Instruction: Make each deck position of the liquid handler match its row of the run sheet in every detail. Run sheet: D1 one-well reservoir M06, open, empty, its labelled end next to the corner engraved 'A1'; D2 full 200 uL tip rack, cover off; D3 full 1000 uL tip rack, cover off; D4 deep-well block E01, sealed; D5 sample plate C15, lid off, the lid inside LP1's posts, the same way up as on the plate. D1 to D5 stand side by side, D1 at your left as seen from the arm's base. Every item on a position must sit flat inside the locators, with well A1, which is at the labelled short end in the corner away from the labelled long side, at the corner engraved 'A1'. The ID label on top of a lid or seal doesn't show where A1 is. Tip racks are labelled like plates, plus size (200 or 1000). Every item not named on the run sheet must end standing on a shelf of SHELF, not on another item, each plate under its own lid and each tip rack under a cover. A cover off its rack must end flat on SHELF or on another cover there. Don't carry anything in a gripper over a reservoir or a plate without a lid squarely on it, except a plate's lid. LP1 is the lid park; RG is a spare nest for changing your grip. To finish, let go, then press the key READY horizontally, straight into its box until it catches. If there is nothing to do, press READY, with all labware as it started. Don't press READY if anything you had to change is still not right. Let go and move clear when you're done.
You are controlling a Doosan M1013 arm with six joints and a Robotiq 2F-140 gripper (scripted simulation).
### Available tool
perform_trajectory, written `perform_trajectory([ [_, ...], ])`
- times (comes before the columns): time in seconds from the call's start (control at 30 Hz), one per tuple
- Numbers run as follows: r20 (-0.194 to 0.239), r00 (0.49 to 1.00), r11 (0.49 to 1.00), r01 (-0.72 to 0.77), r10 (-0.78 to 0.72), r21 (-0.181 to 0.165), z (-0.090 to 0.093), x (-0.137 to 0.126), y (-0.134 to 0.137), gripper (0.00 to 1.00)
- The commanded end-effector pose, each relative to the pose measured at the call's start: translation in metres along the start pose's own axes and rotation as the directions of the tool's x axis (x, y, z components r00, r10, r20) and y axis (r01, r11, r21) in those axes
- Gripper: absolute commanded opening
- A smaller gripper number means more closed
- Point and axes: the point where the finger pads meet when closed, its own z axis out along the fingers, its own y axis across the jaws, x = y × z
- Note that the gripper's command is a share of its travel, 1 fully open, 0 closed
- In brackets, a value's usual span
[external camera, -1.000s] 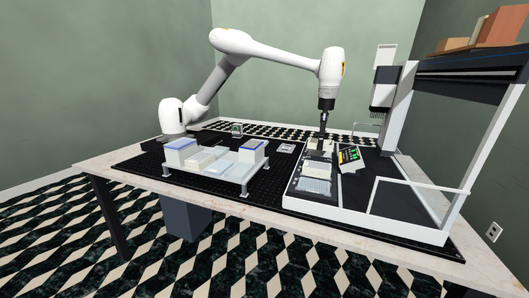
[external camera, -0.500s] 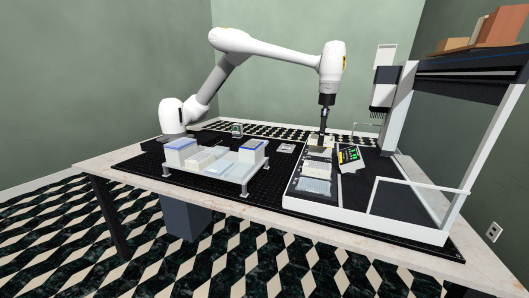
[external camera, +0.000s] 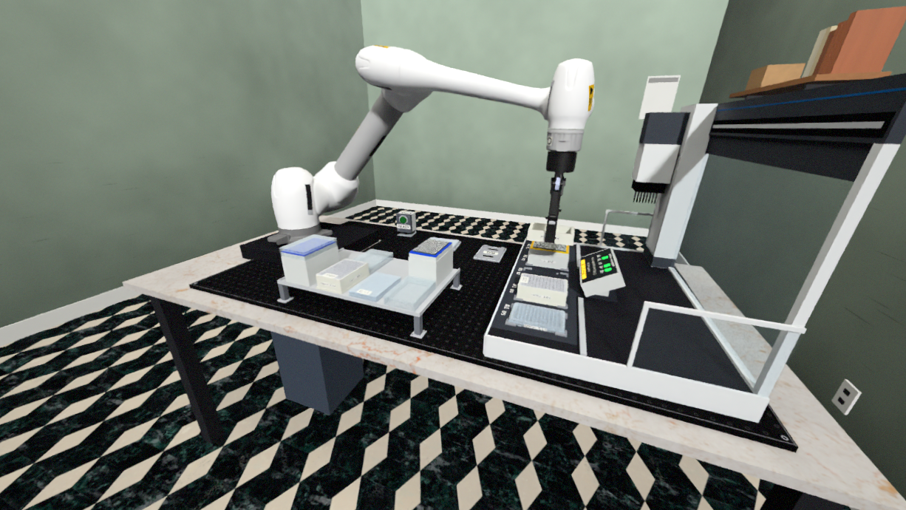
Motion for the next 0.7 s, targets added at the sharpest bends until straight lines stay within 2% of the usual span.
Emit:
perform_trajectory([
  [0.0,-0.002,1.000,1.000,0.000,0.000,0.000,-0.007,0.000,0.000,0.10],
  [0.67,-0.002,1.000,1.000,0.000,0.000,0.000,-0.037,0.000,0.000,0.10],
])
